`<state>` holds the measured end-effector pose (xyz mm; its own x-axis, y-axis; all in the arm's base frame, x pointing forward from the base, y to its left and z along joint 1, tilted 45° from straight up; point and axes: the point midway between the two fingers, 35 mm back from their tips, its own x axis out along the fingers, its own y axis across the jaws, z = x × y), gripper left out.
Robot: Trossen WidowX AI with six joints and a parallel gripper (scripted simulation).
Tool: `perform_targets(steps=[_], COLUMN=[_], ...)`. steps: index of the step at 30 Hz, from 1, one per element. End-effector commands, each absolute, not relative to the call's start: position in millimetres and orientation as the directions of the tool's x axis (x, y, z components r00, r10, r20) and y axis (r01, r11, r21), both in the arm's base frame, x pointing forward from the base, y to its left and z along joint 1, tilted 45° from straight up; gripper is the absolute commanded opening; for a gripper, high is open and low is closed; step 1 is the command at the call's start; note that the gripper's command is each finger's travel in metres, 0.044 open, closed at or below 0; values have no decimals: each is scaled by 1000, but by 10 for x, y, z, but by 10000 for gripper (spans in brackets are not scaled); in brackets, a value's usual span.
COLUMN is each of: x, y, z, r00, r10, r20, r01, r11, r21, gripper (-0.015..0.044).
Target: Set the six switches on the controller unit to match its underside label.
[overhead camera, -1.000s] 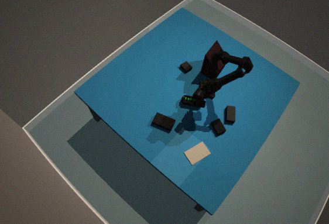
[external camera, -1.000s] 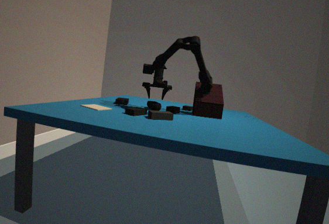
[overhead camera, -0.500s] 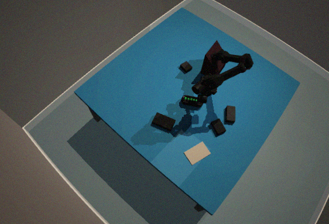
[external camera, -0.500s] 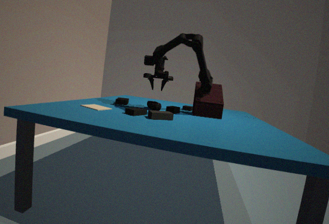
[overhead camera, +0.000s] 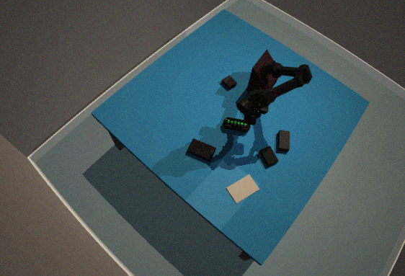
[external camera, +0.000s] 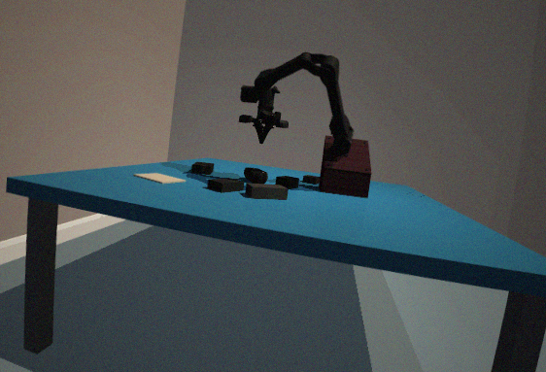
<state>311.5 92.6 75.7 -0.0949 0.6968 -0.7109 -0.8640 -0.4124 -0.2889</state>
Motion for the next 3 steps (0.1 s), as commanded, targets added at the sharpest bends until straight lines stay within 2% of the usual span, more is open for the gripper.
perform_targets(steps=[1,3], x=[3117,3117], y=[912,912], z=[761,761], r00=[-94,-94], r10=[695,695], r20=[-713,-713], r01=[-862,-862], r11=[-415,-415], r21=[-291,-291], gripper=[0,0])
